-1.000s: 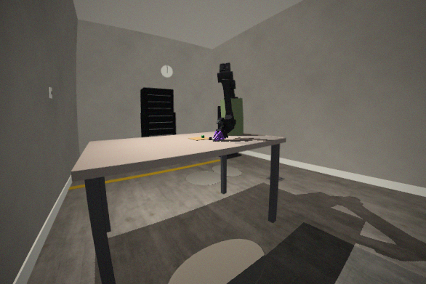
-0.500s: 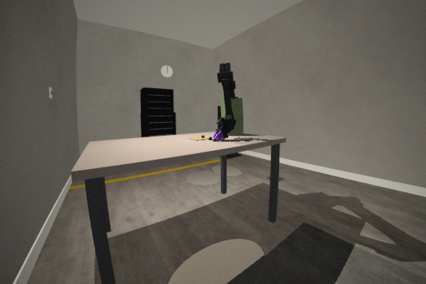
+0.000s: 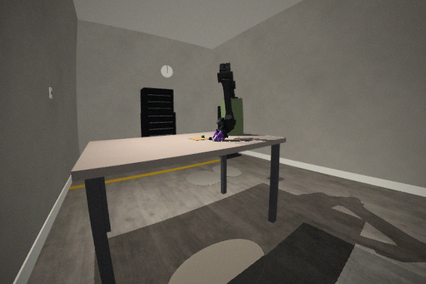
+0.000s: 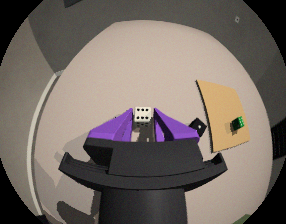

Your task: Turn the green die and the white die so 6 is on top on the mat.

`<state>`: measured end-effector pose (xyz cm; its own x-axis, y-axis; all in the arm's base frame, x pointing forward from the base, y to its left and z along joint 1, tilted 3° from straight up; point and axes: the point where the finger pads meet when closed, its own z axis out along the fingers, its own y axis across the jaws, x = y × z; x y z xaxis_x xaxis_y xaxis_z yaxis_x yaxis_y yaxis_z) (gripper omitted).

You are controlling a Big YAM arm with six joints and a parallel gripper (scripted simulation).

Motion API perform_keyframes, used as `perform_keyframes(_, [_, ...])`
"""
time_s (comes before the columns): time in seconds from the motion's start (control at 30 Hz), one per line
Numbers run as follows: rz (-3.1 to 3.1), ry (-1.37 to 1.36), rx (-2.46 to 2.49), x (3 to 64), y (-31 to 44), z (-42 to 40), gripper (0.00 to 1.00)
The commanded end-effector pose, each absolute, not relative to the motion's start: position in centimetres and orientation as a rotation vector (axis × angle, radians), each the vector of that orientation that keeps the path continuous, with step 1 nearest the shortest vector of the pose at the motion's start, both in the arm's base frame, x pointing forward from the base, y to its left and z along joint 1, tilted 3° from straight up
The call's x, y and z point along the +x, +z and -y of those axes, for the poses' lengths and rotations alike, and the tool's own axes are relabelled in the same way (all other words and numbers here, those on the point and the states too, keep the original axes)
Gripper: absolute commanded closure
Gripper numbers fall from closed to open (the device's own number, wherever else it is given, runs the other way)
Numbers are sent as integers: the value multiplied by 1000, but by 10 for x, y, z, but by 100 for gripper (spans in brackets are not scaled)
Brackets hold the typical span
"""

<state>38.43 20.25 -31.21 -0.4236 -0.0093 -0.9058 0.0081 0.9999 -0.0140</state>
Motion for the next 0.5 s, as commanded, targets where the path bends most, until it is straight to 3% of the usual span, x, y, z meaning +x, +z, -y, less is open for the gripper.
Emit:
perform_keyframes(0.0, [-2004, -27, 8, 385, -314, -194, 70])
perform_keyframes(0.03, [-2004, -27, 8, 385, -314, -194, 67])
perform_keyframes(0.47, [-2004, -27, 8, 385, -314, -194, 67])
